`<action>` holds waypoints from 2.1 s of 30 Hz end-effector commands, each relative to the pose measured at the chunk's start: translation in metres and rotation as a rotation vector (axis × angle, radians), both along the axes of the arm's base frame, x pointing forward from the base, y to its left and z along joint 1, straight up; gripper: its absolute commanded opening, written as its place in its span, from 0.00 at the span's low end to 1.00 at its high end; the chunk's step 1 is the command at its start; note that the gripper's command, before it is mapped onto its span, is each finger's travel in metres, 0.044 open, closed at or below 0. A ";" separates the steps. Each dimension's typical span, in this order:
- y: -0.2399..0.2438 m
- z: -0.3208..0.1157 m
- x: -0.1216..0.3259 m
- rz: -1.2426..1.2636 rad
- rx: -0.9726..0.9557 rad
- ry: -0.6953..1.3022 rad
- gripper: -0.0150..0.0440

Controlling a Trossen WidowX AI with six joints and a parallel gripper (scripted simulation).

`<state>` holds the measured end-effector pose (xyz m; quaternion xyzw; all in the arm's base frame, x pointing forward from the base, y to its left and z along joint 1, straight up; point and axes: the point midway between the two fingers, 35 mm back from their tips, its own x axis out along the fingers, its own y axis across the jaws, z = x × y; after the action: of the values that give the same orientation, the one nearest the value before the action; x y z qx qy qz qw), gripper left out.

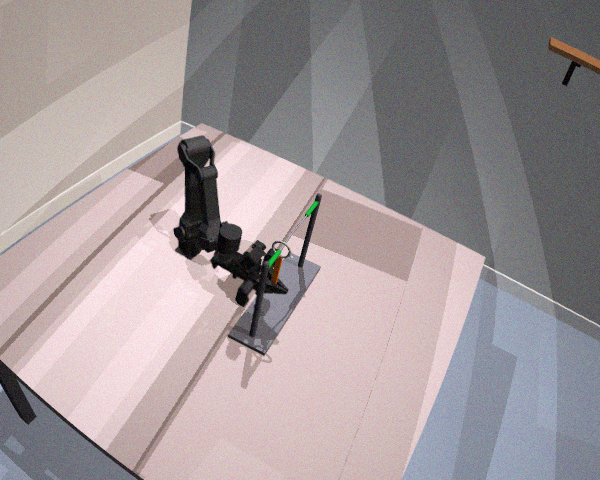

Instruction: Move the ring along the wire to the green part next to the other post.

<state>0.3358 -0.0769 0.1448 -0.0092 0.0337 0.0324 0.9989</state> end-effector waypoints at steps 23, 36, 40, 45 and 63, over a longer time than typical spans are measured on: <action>0.011 0.000 -0.001 0.055 -0.117 -0.012 0.00; 0.008 0.001 -0.009 0.094 -0.226 0.047 0.00; 0.008 0.000 -0.012 0.111 -0.269 0.061 0.00; 0.012 -0.001 -0.013 0.114 -0.277 0.060 0.00; 0.039 -0.009 -0.021 0.062 -0.163 0.092 0.00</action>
<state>0.3178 -0.0414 0.1367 -0.1005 0.0745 0.0667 0.9899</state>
